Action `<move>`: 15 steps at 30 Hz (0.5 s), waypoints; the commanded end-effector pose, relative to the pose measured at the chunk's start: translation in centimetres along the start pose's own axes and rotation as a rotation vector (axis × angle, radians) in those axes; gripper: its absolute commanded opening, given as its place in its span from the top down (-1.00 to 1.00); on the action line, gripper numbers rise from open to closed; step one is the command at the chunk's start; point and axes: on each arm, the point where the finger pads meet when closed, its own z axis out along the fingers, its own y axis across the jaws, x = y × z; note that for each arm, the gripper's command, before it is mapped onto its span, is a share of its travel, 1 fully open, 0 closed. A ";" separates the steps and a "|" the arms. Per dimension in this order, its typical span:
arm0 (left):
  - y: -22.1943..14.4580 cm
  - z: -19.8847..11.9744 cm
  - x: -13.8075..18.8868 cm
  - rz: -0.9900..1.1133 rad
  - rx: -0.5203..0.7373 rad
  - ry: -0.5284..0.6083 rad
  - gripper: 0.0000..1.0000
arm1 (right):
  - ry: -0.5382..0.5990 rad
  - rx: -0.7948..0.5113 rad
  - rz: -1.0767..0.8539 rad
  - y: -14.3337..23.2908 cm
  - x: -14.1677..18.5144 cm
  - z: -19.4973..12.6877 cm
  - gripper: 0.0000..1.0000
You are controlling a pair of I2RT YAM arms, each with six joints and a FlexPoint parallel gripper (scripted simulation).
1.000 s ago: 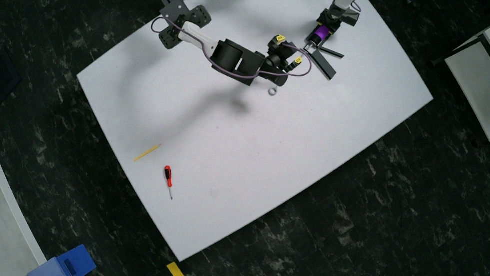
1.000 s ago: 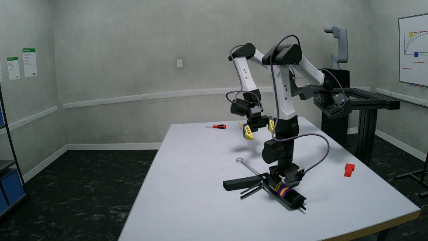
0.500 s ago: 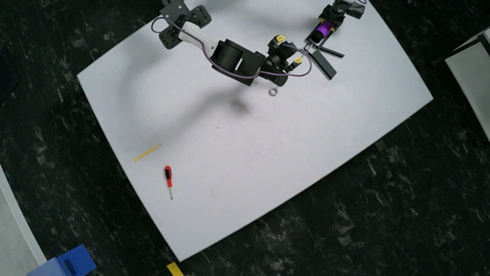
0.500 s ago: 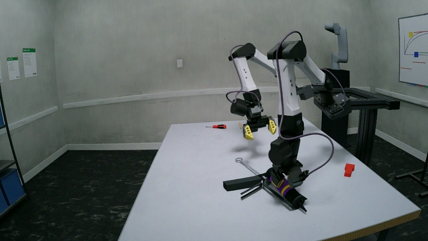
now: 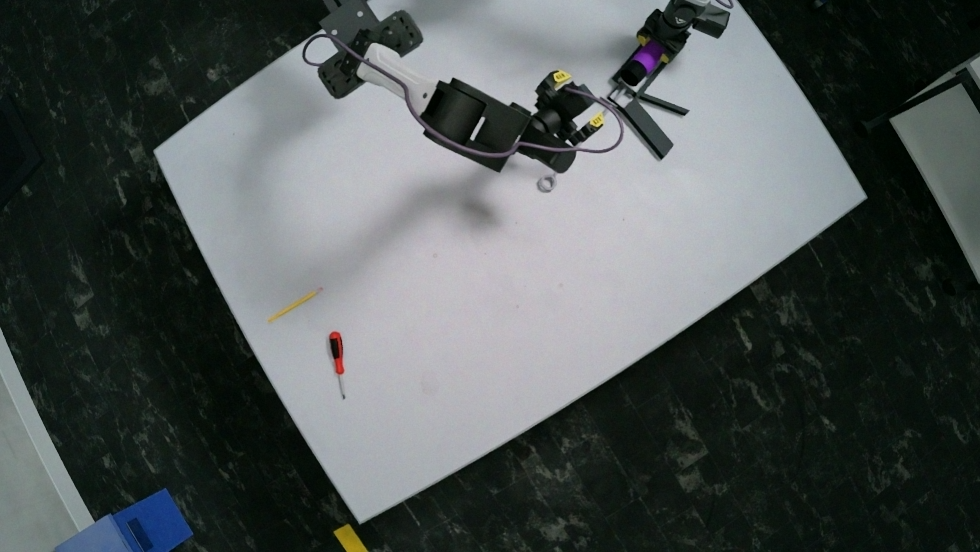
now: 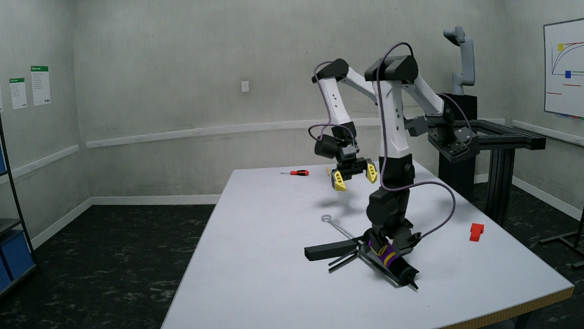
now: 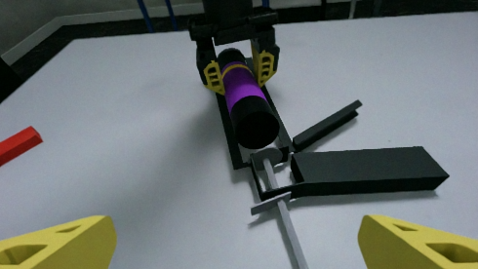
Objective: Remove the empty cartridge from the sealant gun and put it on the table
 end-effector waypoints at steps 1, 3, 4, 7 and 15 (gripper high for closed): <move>-1.7 -1.7 0.0 -0.004 0.041 -0.005 0.25 | -0.030 0.026 -0.033 -1.4 -1.2 -0.1 -1.00; -1.8 -1.7 0.3 -0.011 0.043 -0.008 0.25 | -0.030 0.026 -0.033 -1.4 -1.2 -0.1 -1.00; -1.7 -1.8 0.6 -0.015 0.041 -0.006 0.25 | -0.030 0.026 -0.033 -1.4 -1.2 -0.1 -1.00; -1.8 -2.0 1.6 -0.027 0.041 -0.003 0.25 | -0.030 0.026 -0.033 -1.4 -1.2 -0.1 -1.00; -1.8 -2.6 4.0 -0.037 0.038 0.004 0.25 | -0.030 0.026 -0.033 -1.4 -1.2 -0.1 -1.00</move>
